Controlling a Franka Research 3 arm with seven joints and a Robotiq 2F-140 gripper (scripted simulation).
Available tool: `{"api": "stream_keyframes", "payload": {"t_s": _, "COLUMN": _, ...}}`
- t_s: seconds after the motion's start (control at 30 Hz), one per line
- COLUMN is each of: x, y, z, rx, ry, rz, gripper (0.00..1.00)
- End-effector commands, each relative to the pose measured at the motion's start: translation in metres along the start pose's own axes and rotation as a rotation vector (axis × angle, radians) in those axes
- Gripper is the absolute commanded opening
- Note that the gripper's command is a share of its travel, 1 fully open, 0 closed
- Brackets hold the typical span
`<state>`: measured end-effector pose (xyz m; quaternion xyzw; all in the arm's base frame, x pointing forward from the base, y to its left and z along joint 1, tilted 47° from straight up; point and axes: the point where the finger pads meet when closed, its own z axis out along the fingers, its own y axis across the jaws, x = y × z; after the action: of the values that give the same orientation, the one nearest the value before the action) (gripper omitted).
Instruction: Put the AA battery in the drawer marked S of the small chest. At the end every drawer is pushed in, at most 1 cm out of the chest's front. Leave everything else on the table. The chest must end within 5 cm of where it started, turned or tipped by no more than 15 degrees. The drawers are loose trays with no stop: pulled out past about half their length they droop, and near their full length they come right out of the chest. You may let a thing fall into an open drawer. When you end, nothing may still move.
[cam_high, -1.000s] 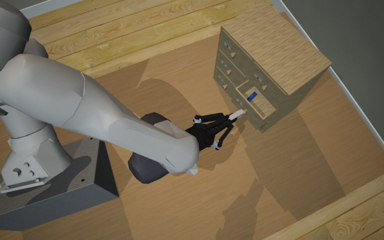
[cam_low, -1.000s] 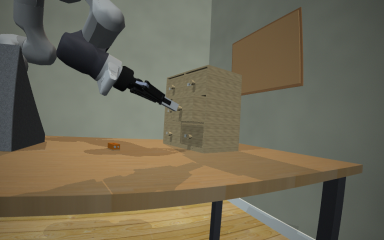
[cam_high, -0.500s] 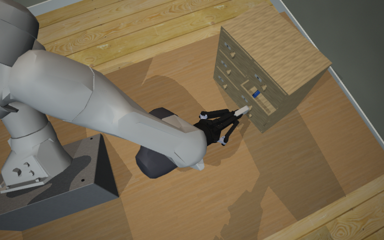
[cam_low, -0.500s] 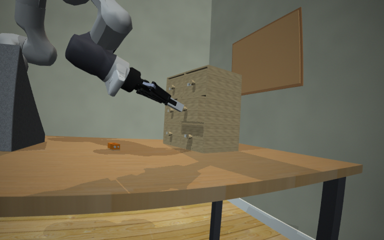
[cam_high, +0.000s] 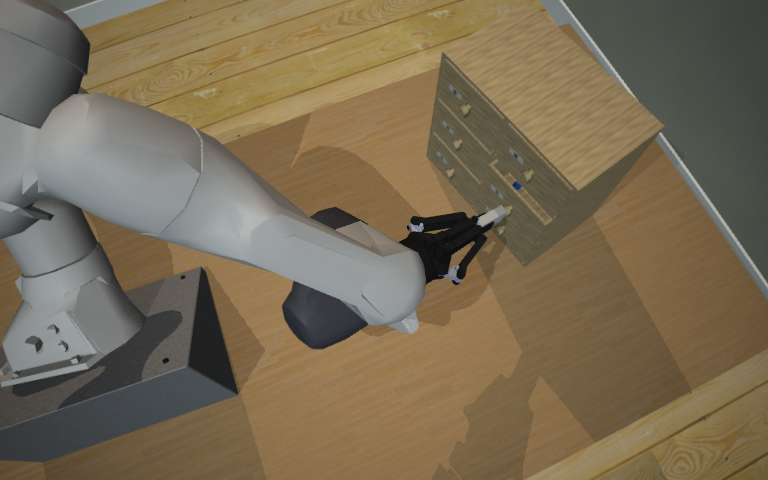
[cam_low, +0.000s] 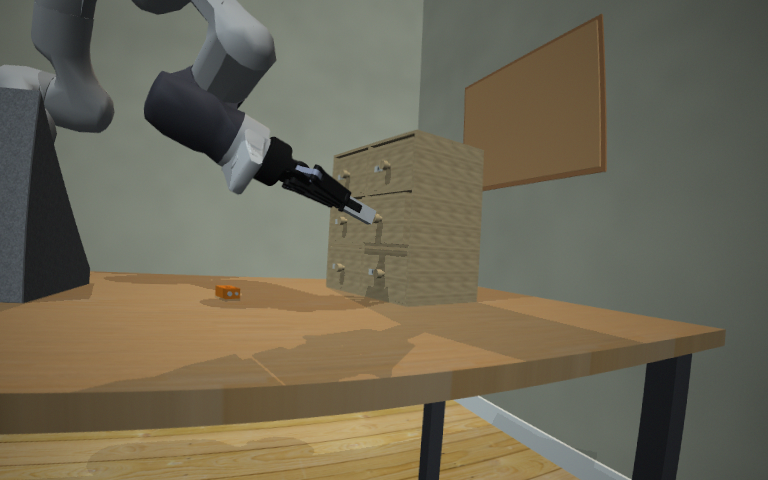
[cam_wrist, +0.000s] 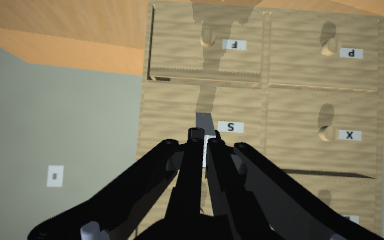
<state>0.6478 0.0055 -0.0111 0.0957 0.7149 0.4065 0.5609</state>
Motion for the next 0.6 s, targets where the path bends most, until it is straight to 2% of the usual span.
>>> {"api": "stream_keyframes", "payload": {"t_s": 0.0, "x": -0.0008, "y": -0.0001, "z": 0.0043, "rx": 0.003, "ry": 0.001, "rz": 0.011, "gripper": 0.0}}
{"api": "stream_keyframes", "payload": {"t_s": 0.57, "x": -0.0036, "y": -0.0002, "z": 0.0119, "rx": 0.003, "ry": 0.001, "rz": 0.011, "gripper": 0.0}}
